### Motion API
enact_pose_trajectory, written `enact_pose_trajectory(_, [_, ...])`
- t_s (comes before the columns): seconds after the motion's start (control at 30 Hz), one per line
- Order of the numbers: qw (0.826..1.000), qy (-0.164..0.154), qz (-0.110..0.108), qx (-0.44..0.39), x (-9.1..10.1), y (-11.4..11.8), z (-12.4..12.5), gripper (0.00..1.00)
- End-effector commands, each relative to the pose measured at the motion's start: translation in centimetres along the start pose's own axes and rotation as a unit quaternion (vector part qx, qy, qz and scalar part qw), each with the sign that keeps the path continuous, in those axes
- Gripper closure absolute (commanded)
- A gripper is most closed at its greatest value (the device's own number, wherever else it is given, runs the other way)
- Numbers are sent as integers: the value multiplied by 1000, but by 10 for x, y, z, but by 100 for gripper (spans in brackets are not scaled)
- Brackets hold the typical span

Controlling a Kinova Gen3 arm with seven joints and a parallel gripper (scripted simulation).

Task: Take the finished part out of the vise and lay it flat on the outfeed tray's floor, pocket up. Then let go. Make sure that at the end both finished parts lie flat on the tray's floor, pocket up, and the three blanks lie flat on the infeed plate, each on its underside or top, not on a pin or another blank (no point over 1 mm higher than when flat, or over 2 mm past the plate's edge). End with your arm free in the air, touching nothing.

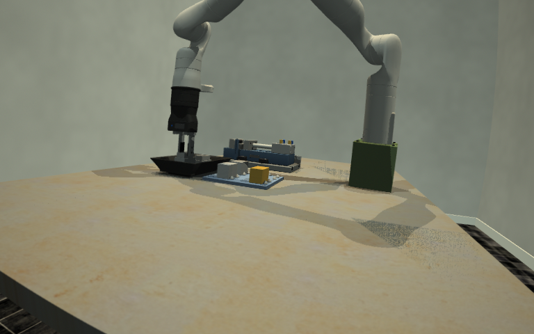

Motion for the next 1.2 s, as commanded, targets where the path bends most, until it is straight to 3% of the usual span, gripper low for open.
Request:
enact_pose_trajectory(0.0, [1000,0,1,0,1,-1,0,100])
enact_pose_trajectory(1.17, [1000,0,1,0,-11,-1,0,100])
Point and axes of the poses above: the point where the finger pads meet when closed, its own x axis back along the fingers, its own y axis across the jaws, z = x × y, the point moved 10 cm from there along x, back along the fingers, and after that the axes turned 15 degrees about x, right-handed, at the moved point
